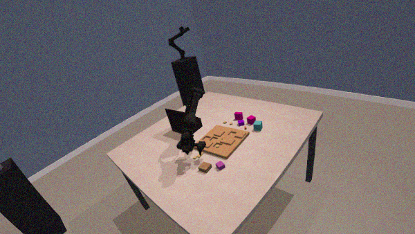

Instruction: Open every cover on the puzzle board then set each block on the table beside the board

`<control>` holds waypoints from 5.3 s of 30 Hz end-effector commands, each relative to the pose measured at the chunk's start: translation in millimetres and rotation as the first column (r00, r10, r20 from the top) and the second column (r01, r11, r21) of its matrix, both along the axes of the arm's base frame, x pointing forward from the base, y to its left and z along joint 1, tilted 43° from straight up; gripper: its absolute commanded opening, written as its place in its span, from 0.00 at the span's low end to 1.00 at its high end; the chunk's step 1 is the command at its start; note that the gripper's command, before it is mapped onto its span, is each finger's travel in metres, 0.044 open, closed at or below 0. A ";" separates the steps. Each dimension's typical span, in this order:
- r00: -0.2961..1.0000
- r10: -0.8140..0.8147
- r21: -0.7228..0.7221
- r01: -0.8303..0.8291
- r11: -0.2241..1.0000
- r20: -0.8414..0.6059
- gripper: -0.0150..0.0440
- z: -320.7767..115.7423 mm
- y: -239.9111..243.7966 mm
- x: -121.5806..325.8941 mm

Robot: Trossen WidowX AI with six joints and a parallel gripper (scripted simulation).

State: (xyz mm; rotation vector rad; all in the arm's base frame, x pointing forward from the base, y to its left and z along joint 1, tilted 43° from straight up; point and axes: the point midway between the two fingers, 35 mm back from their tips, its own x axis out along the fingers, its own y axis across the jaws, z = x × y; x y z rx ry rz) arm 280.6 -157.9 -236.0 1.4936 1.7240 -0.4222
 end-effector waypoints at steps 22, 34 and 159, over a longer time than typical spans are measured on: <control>1.000 0.002 -0.015 -0.002 1.000 0.014 0.73 57.5 -24.9 15.1; 0.881 0.351 -0.086 -0.342 0.936 0.317 0.25 93.6 12.1 47.6; 0.998 0.039 0.000 -0.039 0.999 0.048 0.50 118.7 100.1 78.9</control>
